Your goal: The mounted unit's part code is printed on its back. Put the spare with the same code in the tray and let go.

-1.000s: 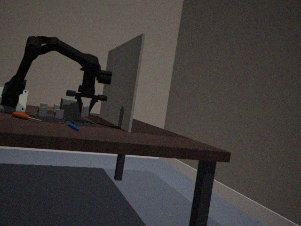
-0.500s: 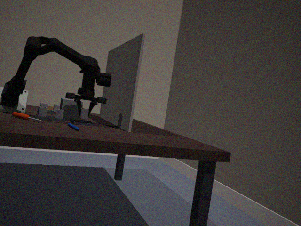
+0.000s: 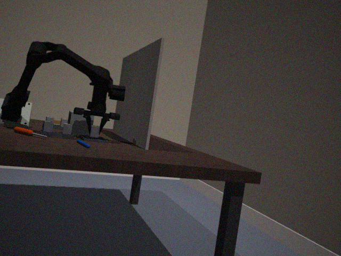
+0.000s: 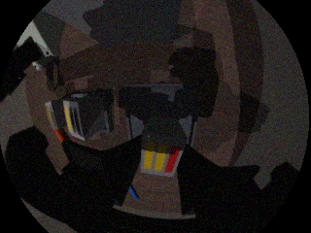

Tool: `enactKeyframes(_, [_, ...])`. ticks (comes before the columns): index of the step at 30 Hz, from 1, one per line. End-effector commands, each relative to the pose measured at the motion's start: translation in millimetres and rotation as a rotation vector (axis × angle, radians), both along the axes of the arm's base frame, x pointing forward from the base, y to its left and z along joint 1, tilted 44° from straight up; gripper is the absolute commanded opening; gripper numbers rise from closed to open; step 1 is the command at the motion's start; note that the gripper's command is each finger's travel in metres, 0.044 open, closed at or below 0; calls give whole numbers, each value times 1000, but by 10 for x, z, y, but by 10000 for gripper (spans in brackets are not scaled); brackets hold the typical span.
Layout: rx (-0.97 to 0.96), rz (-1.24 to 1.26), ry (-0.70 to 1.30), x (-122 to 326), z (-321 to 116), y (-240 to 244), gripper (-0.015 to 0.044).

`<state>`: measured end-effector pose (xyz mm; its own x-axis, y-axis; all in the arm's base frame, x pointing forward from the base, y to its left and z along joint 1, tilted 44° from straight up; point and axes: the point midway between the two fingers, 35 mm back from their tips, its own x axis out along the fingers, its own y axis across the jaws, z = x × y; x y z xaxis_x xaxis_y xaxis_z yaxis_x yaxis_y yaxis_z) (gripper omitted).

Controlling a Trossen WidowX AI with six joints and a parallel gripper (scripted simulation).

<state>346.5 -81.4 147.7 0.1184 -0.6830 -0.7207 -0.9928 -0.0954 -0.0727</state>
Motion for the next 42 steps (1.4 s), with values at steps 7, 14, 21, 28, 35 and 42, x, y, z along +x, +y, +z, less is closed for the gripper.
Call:
enactKeyframes(7, [0, 0, 0, 1, 4, 5, 210])
enactKeyframes(14, [0, 0, 0, 1, 4, 5, 394])
enactKeyframes(21, [1, 33, 15, -20, 374, 383, 440])
enactKeyframes(28, [-7, 65, 31, -138, 756, 730, 440])
enactKeyframes(35, [0, 74, 20, -115, 726, 722, 440])
enactKeyframes(42, [0, 74, 20, -115, 726, 722, 440])
